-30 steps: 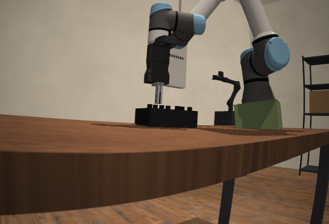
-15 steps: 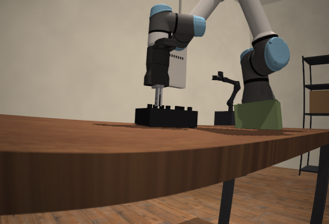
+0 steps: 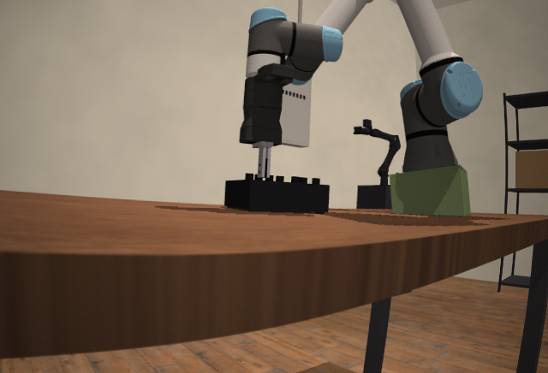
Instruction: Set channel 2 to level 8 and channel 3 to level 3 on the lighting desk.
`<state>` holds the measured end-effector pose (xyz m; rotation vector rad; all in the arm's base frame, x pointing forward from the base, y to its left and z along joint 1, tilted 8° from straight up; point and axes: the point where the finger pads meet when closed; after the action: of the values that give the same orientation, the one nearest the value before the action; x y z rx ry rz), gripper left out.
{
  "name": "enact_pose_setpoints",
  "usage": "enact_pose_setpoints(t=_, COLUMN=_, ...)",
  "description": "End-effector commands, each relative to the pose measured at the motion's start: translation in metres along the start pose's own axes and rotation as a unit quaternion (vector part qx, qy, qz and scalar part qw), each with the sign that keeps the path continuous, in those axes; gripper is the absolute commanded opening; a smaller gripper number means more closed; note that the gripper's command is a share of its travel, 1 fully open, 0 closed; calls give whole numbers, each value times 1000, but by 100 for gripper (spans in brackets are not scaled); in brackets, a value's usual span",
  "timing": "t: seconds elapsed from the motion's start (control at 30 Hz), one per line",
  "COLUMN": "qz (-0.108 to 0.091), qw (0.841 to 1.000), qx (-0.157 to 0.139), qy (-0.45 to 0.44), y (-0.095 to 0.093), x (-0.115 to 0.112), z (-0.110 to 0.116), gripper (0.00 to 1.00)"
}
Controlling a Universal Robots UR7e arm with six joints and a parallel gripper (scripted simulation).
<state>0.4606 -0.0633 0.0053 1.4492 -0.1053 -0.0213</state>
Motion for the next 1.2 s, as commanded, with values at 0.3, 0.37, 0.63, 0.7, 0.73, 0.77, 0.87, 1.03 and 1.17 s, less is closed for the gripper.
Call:
enact_pose_setpoints(t=0.3, qz=1, qw=1000, qx=0, qy=0, y=0, x=0, z=2, gripper=0)
enact_pose_setpoints(t=0.37, qz=1, qw=1000, qx=0, qy=0, y=0, x=0, z=2, gripper=0)
enact_pose_setpoints(t=0.63, qz=1, qw=1000, qx=0, qy=0, y=0, x=0, z=6, gripper=0)
enact_pose_setpoints(t=0.7, qz=1, qw=1000, qx=0, qy=0, y=0, x=0, z=6, gripper=0)
enact_pose_setpoints(t=0.73, qz=1, qw=1000, qx=0, qy=0, y=0, x=0, z=6, gripper=0)
enact_pose_setpoints(t=0.77, qz=1, qw=1000, qx=0, qy=0, y=0, x=0, z=7, gripper=0)
enact_pose_setpoints(t=0.87, qz=1, qw=1000, qx=0, qy=0, y=0, x=0, z=9, gripper=0)
enact_pose_setpoints(t=1.03, qz=1, qw=1000, qx=0, qy=0, y=0, x=-1, z=12, gripper=0)
enact_pose_setpoints(t=1.17, qz=1, qw=1000, qx=0, qy=0, y=0, x=-1, z=14, gripper=0)
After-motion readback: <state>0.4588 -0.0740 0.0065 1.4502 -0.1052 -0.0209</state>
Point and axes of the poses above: the point where the finger pads meet when closed, its own y axis back along the fingers, its own x axis across the jaws, z = x × y, and after that the axes turned 5 degrees about y, right-handed
